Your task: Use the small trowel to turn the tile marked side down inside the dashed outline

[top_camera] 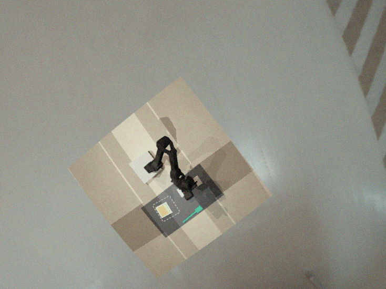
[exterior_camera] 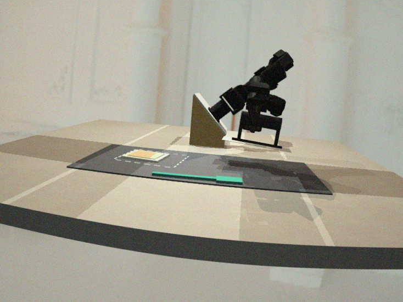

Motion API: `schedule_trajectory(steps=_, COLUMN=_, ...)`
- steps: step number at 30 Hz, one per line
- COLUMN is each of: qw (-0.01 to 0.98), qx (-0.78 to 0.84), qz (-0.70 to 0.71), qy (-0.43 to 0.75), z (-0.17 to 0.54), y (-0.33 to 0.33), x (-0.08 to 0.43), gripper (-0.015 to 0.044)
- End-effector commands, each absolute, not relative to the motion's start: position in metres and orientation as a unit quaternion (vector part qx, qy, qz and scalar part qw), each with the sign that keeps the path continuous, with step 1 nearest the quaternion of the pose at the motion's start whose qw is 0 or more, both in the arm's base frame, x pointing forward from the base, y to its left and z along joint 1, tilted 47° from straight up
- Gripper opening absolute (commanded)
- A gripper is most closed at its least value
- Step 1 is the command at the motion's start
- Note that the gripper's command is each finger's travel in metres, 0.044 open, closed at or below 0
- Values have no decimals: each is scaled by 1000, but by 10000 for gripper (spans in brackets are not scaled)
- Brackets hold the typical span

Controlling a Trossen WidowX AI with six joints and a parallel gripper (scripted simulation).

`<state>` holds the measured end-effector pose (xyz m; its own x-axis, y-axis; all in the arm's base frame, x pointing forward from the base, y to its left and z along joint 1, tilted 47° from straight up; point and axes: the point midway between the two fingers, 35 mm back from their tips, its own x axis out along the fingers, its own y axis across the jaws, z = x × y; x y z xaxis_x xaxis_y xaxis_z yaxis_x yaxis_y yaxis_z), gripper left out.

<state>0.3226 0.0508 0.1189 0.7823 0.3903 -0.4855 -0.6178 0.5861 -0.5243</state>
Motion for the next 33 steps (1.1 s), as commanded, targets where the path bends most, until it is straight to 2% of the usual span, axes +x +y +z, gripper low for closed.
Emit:
schedule_trajectory(steps=1, qw=879, qx=-355, qz=279, qy=157, z=125, y=56, x=315, gripper=0)
schedule_trajectory(steps=24, qw=886, qx=-340, qz=288, qy=127, z=135, y=97, x=260, gripper=0)
schedule_trajectory(steps=33, qw=886, qx=-340, qz=288, qy=127, z=129, y=105, x=261, gripper=0)
